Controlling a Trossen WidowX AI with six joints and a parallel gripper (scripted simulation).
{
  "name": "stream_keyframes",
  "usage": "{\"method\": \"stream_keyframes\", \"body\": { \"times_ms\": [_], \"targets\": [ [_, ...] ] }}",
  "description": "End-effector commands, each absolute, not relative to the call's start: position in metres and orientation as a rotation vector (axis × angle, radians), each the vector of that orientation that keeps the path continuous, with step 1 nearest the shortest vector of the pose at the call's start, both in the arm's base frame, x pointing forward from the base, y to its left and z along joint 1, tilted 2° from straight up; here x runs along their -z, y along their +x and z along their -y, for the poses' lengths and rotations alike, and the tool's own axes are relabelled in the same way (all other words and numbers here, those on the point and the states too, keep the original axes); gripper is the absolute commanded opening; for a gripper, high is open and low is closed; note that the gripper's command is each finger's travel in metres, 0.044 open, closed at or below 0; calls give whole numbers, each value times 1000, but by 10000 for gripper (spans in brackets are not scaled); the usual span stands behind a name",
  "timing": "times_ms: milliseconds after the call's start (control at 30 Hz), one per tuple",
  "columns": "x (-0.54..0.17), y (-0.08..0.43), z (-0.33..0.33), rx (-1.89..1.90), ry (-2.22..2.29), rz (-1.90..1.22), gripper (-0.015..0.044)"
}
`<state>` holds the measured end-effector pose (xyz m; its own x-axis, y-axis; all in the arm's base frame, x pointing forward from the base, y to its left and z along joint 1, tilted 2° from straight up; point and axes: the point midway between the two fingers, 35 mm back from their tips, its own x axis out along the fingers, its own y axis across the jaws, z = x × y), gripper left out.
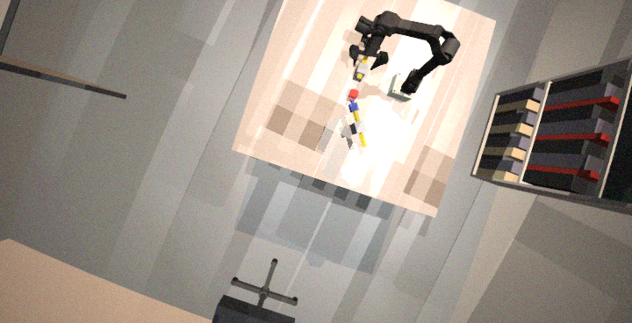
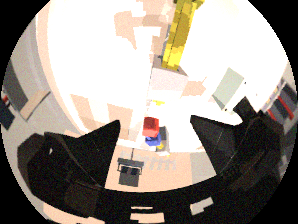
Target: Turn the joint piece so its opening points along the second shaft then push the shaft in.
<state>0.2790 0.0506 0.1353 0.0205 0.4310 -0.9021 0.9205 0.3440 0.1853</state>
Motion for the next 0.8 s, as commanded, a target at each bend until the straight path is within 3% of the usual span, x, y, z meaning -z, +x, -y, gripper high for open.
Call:
{"method": "stream_keyframes", "body": {
  "times_ms": [0,767],
  "targets": [
    [-136,287,-32,512,1122,-1559,440],
    [-138,307,76,126,360,-1489,440]
  ]
}}
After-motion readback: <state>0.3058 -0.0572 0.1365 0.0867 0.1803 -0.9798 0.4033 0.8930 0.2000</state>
